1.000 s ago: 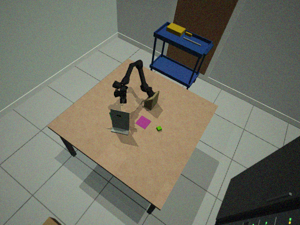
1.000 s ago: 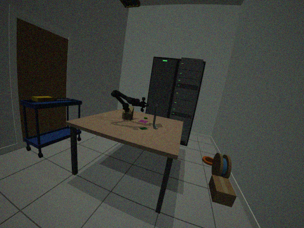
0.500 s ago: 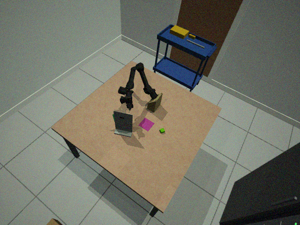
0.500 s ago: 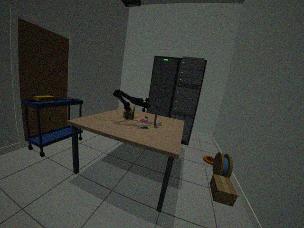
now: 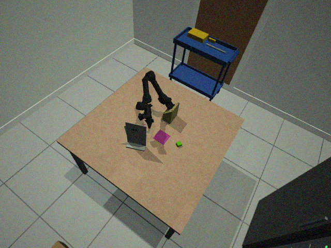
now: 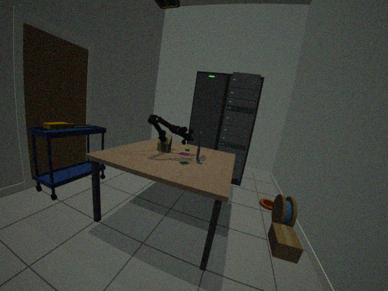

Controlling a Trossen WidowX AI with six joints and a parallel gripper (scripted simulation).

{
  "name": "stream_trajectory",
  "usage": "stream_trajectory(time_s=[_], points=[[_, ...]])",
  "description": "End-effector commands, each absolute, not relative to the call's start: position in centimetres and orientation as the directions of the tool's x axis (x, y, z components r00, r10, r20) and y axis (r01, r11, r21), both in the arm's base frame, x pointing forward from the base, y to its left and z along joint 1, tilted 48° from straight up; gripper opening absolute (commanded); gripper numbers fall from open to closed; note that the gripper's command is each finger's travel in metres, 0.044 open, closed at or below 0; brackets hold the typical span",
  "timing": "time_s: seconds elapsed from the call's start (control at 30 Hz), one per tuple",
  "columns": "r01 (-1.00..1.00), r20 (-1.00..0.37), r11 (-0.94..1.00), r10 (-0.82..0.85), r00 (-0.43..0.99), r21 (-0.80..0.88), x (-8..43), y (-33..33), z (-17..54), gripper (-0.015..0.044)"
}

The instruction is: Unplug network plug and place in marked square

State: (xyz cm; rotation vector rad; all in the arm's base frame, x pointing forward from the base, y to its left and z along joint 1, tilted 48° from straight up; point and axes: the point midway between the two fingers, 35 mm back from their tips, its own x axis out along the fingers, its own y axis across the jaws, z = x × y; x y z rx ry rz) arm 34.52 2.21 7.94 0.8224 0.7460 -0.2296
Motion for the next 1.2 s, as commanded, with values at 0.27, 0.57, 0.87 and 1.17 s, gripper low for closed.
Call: stream_trajectory(time_s=[0.27,0.57,0.87,1.17], points=[[0.613,-0.756,0.626,-0.057,0.652,0.482,33.1,2.6,2.6,0.0000],[0.693,-0.780,0.604,-0.180,0.600,0.394,31.3,2.6,-0.9,0.0000],[0.755,-0.770,0.570,-0.305,0.561,0.324,29.3,2.3,-3.5,0.0000],[0.796,-0.727,0.538,-0.425,0.539,0.276,27.2,1.7,-5.3,0.0000]])
